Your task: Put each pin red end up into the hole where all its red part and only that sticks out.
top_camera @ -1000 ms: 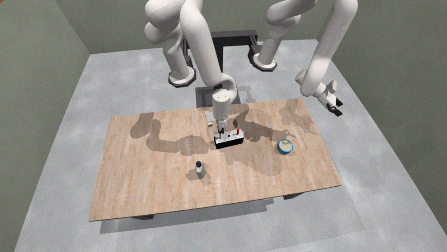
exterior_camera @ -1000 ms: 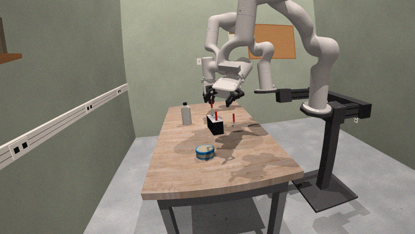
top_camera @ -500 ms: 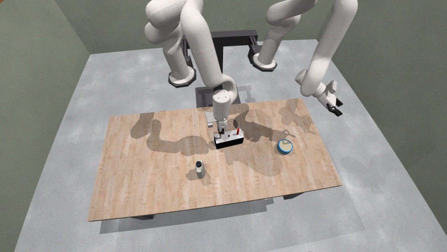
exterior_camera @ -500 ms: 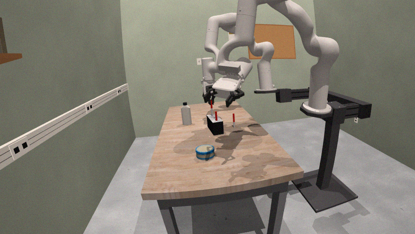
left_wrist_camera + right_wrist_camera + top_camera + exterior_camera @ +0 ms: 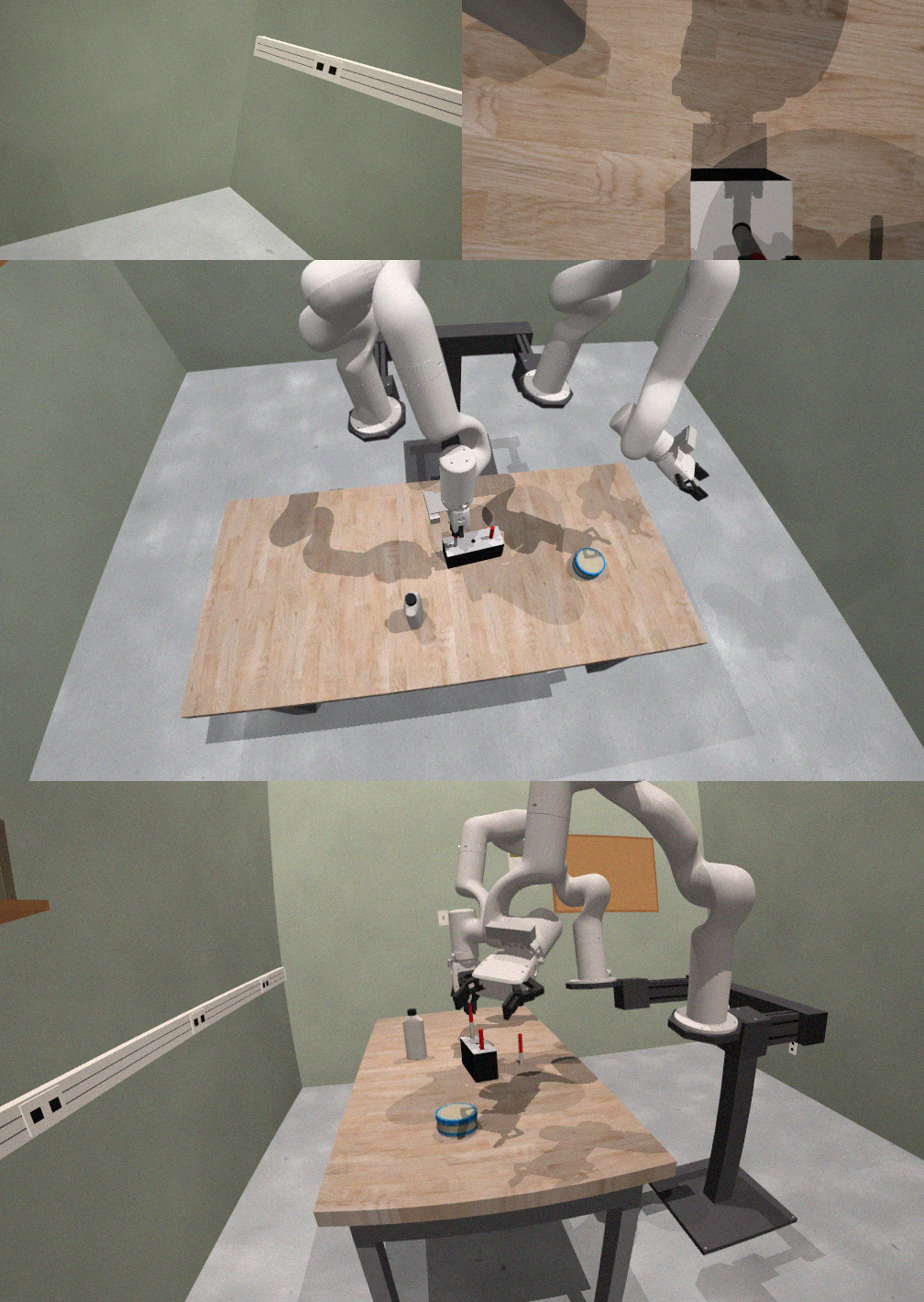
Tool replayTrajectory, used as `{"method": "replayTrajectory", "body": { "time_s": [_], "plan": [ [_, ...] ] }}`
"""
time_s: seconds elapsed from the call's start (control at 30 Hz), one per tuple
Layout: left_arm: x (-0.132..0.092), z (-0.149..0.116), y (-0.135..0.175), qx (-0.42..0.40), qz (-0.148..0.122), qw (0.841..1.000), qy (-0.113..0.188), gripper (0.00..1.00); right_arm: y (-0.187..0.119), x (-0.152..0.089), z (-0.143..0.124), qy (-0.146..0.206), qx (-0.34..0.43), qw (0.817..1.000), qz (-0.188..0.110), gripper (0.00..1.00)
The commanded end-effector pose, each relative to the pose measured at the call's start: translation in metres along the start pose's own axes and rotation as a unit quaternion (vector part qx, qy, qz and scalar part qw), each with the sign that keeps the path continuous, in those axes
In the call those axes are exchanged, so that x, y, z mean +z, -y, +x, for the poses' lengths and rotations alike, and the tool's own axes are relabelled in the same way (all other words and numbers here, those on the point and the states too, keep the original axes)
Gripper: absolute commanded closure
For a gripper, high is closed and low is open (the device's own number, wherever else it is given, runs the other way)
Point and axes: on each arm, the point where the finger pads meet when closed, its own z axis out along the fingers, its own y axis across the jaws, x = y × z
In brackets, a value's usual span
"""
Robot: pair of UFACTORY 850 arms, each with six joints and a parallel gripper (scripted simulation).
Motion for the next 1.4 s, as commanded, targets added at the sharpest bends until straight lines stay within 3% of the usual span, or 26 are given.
{"method": "replayTrajectory", "body": {
  "time_s": [0.0,1.37],
  "plan": [
    [0.0001,0.0011,-0.0005,-0.001,0.0,1.0,-0.001,0.0,0.0009,-0.0008,-0.0003,0.0,0.0,1.0,0.001,1.0],
    [0.0001,0.0011,-0.0005,-0.001,0.0,1.0,-0.001,0.0,0.0,0.0032,0.0014,0.0,0.0,1.0,0.001,1.0]
  ]
}}
